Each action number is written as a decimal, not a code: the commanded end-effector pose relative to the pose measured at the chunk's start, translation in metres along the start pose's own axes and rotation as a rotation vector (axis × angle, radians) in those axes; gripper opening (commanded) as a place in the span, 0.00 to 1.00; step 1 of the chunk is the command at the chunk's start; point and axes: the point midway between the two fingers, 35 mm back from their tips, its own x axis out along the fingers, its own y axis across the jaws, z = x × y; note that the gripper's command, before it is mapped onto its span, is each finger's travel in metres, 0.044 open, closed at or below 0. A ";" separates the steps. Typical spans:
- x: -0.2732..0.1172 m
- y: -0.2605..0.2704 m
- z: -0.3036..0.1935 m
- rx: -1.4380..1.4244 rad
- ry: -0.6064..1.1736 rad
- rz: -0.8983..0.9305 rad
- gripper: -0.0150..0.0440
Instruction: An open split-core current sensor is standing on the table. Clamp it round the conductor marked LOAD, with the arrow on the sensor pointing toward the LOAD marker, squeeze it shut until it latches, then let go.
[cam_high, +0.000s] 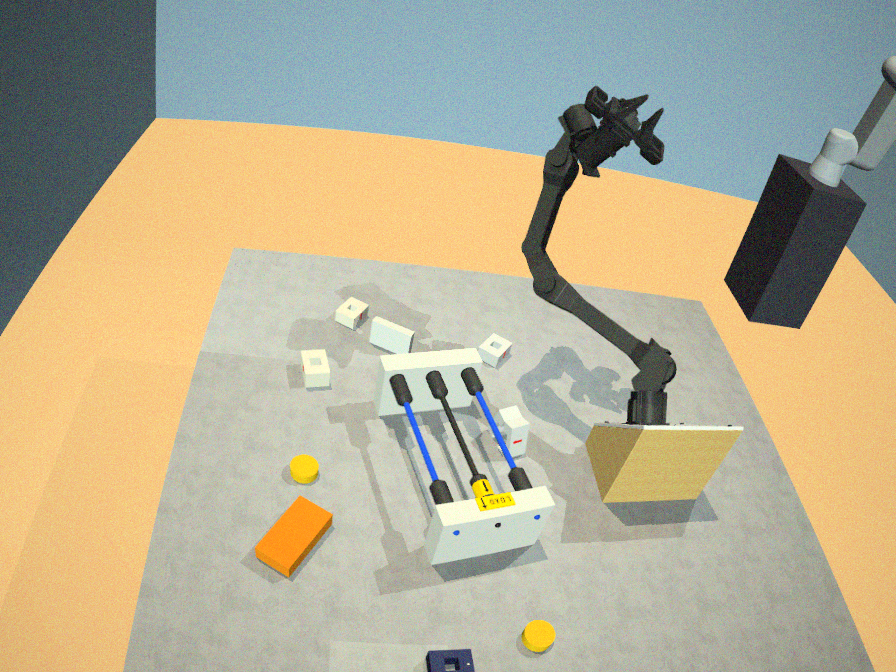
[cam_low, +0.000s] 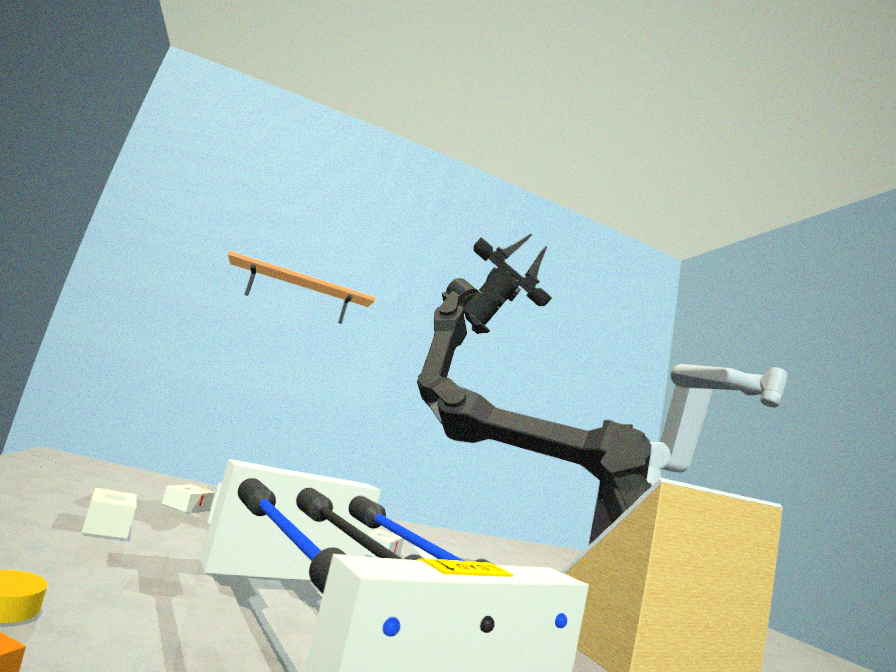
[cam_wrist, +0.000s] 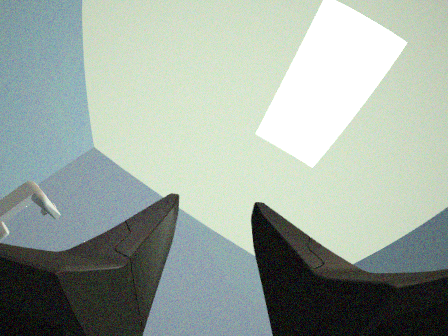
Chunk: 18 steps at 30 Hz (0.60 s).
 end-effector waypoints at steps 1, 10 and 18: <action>0.001 0.001 0.000 -0.001 0.003 -0.005 0.60; 0.038 0.017 -0.018 -0.024 0.173 -0.264 1.00; 0.067 0.000 -0.066 -0.032 0.313 -0.523 1.00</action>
